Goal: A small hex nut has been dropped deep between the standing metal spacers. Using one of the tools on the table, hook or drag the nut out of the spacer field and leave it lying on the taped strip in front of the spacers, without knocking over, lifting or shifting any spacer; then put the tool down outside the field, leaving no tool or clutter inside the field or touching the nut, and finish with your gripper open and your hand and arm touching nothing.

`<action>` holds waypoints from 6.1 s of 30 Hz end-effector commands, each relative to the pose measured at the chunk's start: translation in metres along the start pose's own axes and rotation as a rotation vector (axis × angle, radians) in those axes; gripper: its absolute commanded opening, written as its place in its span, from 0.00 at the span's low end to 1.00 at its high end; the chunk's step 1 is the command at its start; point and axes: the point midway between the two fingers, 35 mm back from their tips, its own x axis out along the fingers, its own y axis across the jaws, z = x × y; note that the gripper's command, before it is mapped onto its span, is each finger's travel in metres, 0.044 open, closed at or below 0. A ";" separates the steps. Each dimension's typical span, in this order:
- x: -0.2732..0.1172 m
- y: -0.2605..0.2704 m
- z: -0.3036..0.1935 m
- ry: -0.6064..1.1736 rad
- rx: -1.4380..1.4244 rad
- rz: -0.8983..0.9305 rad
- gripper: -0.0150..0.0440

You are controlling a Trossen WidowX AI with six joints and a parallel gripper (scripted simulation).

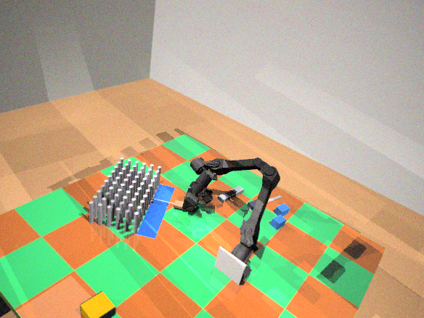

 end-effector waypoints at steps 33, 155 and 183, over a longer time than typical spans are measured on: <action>-0.010 -0.001 0.023 0.000 -0.004 -0.002 0.25; -0.144 -0.028 0.042 -0.001 -0.001 -0.014 0.25; -0.150 -0.076 -0.017 0.026 -0.670 -0.040 0.25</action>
